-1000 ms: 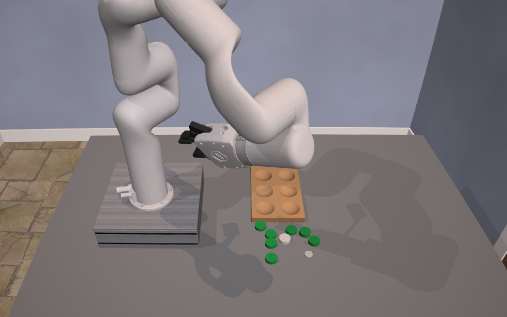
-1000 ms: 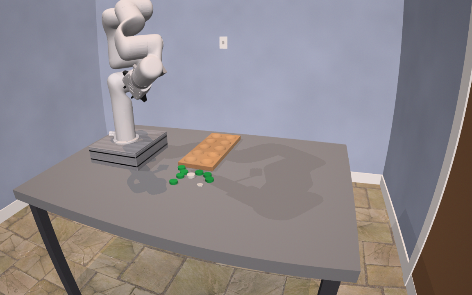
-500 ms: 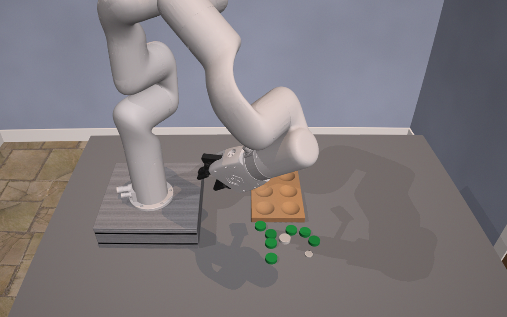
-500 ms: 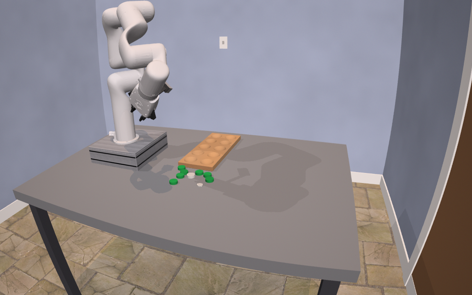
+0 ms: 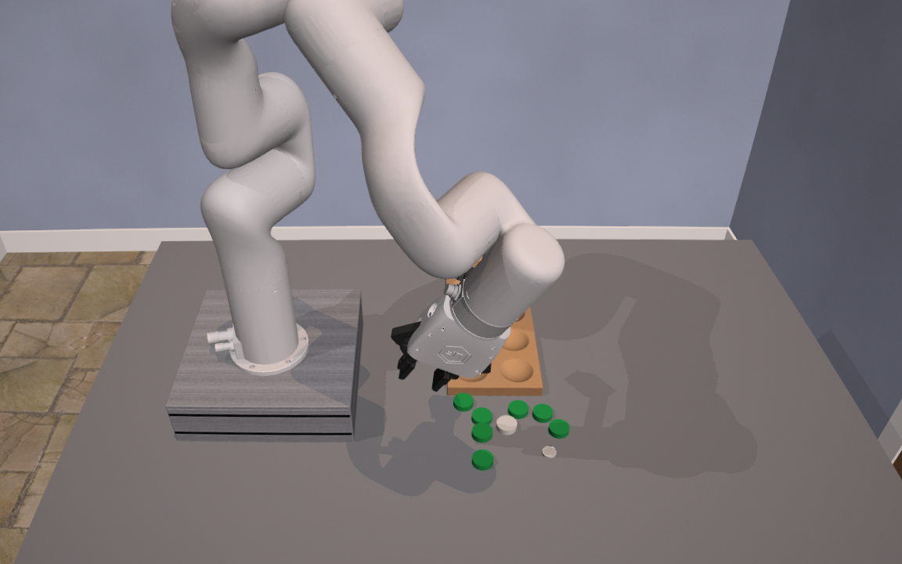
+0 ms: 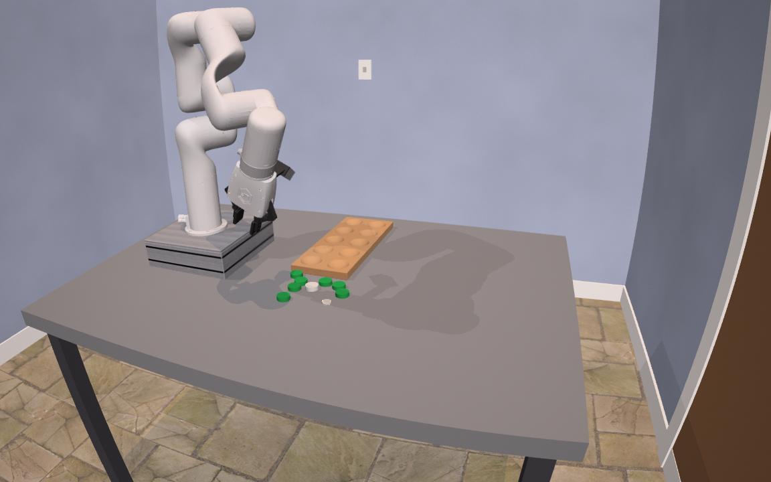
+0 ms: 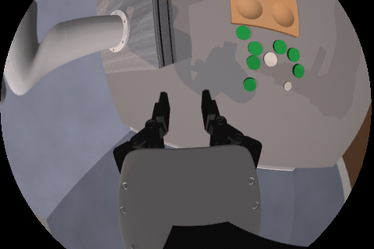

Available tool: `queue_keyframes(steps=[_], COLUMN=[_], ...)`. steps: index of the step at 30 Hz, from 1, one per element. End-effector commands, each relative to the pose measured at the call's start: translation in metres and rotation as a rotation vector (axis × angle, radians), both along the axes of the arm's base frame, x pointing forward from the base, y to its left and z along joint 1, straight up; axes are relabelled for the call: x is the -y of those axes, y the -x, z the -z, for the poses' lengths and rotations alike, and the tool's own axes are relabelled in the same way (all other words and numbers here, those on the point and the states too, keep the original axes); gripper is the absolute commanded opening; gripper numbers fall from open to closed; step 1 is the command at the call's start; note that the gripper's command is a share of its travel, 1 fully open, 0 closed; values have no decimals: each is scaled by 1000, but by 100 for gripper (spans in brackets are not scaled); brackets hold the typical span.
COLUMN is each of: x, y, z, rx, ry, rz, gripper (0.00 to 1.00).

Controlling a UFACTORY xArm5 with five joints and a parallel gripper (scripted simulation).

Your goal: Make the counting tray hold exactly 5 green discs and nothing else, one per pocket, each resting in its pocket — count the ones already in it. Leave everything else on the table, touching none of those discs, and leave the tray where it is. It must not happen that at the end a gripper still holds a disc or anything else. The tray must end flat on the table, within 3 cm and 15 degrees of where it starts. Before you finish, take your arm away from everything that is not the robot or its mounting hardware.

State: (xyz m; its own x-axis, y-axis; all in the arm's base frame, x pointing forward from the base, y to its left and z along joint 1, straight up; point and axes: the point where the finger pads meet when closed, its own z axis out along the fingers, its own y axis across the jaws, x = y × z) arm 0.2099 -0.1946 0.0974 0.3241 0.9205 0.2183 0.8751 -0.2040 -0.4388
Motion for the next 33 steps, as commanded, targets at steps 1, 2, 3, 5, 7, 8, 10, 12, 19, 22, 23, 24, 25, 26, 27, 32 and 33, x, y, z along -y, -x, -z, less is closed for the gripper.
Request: queue_keyframes(steps=[1, 2, 3, 5, 7, 8, 10, 12, 19, 22, 23, 24, 25, 26, 27, 32, 33], x=[13, 15, 16, 20, 23, 24, 27, 29, 32, 32, 32, 32, 32, 32, 32, 33, 33], y=[-27, -31, -35, -43, -51, -56, -64, -72, -80, -81, -81, -81, -81, -81, -81, -81, -81], z=[28, 30, 33, 38, 42, 44, 46, 48, 50, 50, 50, 50, 50, 50, 51, 66, 75], rx=[125, 144, 163, 203, 243, 263, 303, 342, 388, 389, 389, 389, 389, 389, 389, 390, 390], ry=[113, 130, 147, 180, 214, 230, 262, 294, 330, 331, 331, 331, 331, 331, 331, 331, 331], rz=[-26, -30, -35, -44, -53, -57, -66, -74, -84, -84, -84, -84, -84, -84, -84, -85, -85], gripper=[47, 47, 47, 47, 47, 47, 47, 47, 47, 47, 47, 47, 47, 47, 47, 47, 47])
